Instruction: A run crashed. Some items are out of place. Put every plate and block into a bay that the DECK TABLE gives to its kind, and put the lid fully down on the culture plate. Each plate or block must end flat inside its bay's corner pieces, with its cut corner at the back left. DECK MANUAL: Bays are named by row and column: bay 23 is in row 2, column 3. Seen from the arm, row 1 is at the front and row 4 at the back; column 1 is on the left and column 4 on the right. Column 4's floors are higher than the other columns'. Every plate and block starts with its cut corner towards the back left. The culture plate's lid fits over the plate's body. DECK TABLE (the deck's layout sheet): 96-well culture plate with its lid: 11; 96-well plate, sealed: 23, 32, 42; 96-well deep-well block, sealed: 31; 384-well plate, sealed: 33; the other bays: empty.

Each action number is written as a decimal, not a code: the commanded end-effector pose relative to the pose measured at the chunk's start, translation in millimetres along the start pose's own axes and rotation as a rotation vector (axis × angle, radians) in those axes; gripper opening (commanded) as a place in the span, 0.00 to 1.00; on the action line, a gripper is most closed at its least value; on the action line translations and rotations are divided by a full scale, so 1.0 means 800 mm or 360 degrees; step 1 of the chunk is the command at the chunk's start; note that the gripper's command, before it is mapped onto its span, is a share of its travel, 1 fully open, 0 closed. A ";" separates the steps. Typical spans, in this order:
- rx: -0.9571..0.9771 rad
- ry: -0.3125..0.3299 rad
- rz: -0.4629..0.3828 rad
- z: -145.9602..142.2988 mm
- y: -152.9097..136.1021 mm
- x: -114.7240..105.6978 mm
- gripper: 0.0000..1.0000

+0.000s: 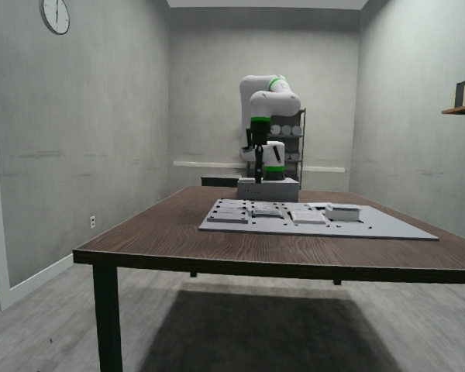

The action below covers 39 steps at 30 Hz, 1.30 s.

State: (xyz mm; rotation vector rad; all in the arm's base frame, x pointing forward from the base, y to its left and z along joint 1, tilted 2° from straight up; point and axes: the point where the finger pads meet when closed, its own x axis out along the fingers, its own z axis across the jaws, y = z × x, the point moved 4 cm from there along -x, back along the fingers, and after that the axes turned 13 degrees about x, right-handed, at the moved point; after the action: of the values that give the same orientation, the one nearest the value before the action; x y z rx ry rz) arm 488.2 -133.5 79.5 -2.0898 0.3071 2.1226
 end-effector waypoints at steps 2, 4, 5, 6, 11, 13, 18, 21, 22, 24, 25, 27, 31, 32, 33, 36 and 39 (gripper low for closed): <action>0.0000 0.0003 0.0000 -0.001 0.000 -0.001 1.00; 0.0000 0.0003 0.0000 -0.001 0.000 -0.001 1.00; 0.0000 0.0003 0.0000 -0.001 0.000 -0.001 1.00; 0.0000 0.0003 0.0000 -0.001 0.000 -0.001 1.00; 0.0000 0.0003 0.0000 -0.003 -0.025 -0.001 1.00; 0.0000 0.0003 0.0000 -0.004 -0.035 -0.001 1.00; 0.0000 0.0003 0.0000 -0.006 -0.055 -0.001 1.00; 0.0000 0.0003 0.0000 -0.006 -0.065 -0.001 1.00; 0.0000 0.0003 0.0000 -0.007 -0.070 -0.001 1.00; 0.0000 0.0003 0.0000 -0.008 -0.080 -0.001 1.00; 0.0000 0.0003 0.0000 -0.008 -0.085 -0.001 1.00; 0.0000 0.0003 0.0000 -0.009 -0.095 -0.001 1.00; 0.0000 0.0003 0.0000 -0.011 -0.115 -0.001 1.00; 0.0000 0.0003 0.0000 -0.011 -0.120 -0.001 1.00; 0.0000 0.0003 0.0000 -0.012 -0.124 -0.001 1.00; 0.0000 0.0003 0.0000 -0.012 -0.129 -0.001 1.00; 0.0000 0.0003 0.0000 -0.013 -0.144 -0.001 1.00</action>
State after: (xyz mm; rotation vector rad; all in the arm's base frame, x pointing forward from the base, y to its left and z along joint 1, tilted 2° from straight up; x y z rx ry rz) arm 522.8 -34.4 75.0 -2.0898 0.3067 2.1224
